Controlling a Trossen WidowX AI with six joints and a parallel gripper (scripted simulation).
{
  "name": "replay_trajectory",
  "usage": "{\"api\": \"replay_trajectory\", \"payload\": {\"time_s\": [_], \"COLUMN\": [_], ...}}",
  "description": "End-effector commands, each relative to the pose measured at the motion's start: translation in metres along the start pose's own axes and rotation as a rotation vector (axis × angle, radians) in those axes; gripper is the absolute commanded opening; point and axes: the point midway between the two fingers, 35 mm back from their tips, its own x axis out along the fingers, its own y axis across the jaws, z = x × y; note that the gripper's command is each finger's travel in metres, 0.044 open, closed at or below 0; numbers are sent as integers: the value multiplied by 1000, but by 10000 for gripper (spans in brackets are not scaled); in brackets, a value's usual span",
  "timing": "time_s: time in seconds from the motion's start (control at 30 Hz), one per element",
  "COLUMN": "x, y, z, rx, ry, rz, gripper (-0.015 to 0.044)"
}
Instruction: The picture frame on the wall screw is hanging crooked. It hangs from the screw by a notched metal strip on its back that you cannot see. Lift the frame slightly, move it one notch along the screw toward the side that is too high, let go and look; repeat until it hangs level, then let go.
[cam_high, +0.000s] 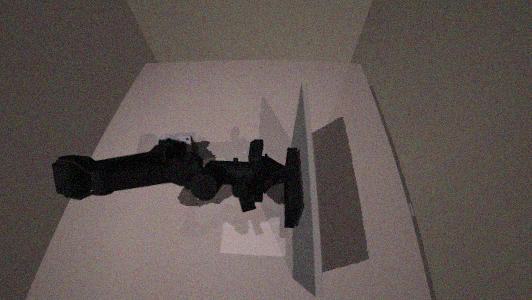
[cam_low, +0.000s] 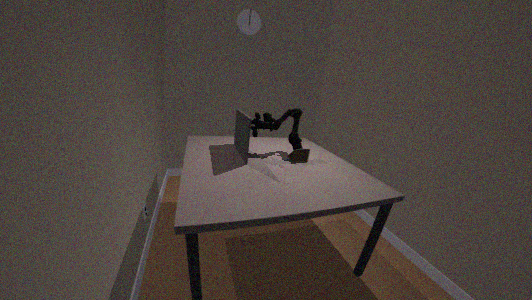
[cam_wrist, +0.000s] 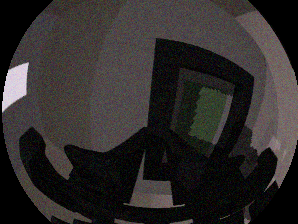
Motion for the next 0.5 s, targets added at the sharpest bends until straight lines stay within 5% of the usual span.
{"api": "replay_trajectory", "payload": {"time_s": [0.0,0.47], "x": [0,0], "y": [0,0], "z": [0,0], "rx": [4,114], "ry": [0,1], "rz": [0,0], "gripper": [0,0]}}
